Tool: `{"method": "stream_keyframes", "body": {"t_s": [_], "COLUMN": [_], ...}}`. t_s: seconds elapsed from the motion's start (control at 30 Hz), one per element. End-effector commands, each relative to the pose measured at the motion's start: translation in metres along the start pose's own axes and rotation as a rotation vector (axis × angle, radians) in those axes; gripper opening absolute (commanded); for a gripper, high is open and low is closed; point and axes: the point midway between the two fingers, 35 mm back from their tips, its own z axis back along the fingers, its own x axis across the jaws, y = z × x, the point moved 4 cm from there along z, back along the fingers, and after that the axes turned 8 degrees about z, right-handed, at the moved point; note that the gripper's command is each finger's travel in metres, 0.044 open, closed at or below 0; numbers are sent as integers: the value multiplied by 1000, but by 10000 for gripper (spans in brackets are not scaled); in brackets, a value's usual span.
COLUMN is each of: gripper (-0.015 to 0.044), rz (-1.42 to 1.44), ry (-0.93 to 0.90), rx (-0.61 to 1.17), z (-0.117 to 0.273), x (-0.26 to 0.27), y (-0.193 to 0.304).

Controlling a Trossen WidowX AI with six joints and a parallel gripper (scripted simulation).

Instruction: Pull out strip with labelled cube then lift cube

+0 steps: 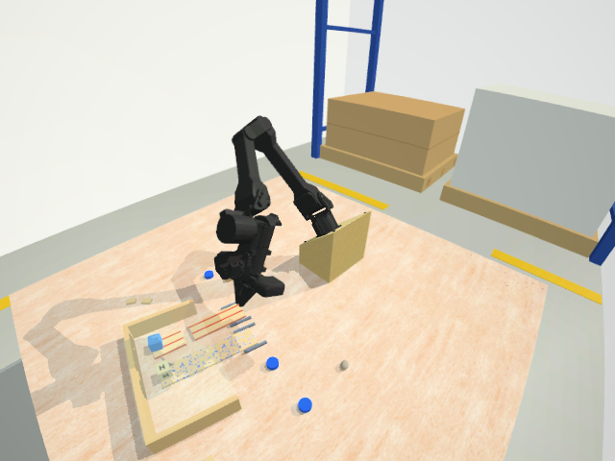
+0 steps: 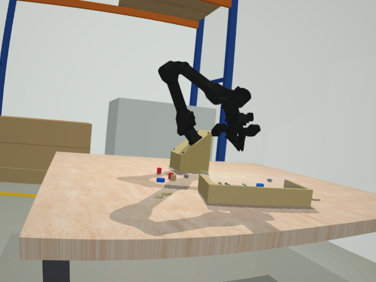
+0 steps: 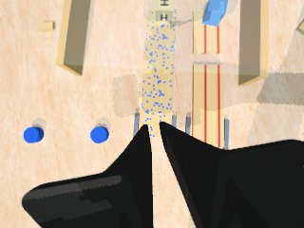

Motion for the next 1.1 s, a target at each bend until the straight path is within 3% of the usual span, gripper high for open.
{"method": "stream_keyframes", "body": {"t_s": [0.0,0.3,1.07], "gripper": [0,0,0], "rz": [-61,-205,-208], "ry": [-3,64,66], "rx": [138,496,502], "z": [-19,-60,-88], "x": [2,-1,-3], "y": [-7,-9,3]}}
